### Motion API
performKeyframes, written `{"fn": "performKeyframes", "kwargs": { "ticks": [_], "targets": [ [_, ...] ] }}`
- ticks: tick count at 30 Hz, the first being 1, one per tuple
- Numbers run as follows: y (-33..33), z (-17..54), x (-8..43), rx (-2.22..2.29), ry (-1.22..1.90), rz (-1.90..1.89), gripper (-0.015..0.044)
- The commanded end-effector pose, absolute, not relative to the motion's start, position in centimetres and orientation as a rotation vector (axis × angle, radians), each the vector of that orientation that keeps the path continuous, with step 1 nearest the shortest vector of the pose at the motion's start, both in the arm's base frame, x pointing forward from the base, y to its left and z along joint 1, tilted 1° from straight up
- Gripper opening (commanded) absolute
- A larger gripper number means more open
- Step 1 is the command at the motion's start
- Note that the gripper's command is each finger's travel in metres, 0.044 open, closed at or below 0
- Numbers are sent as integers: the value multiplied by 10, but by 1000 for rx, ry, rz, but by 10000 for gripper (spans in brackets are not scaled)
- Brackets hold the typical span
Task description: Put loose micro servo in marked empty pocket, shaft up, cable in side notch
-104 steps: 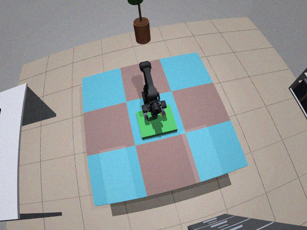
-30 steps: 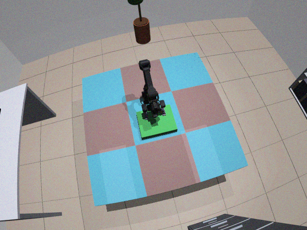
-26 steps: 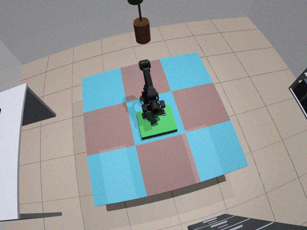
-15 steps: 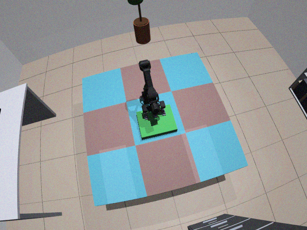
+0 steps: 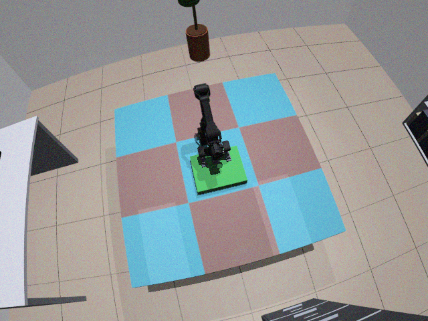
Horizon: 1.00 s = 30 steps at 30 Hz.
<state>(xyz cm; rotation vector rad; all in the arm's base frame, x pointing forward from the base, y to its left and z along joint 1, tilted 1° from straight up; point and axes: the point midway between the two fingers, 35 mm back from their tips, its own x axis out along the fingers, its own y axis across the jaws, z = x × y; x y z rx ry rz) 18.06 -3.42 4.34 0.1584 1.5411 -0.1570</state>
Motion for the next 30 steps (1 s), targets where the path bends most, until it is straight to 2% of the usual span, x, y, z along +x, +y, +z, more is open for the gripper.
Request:
{"fn": "performKeyframes", "kwargs": {
  "ticks": [1, 9, 13, 19, 24, 30],
  "targets": [
    [-34, 61, 182, 157, 1531, -155, 187],
    [-35, 76, 180, 157, 1531, -155, 187],
    [-37, 83, 193, 157, 1530, -158, 292],
    [-46, 118, 240, 156, 1525, -157, 440],
    [-54, 142, 280, 156, 1522, -156, 440],
    [-55, 152, 283, 156, 1519, -157, 440]
  ]
}}
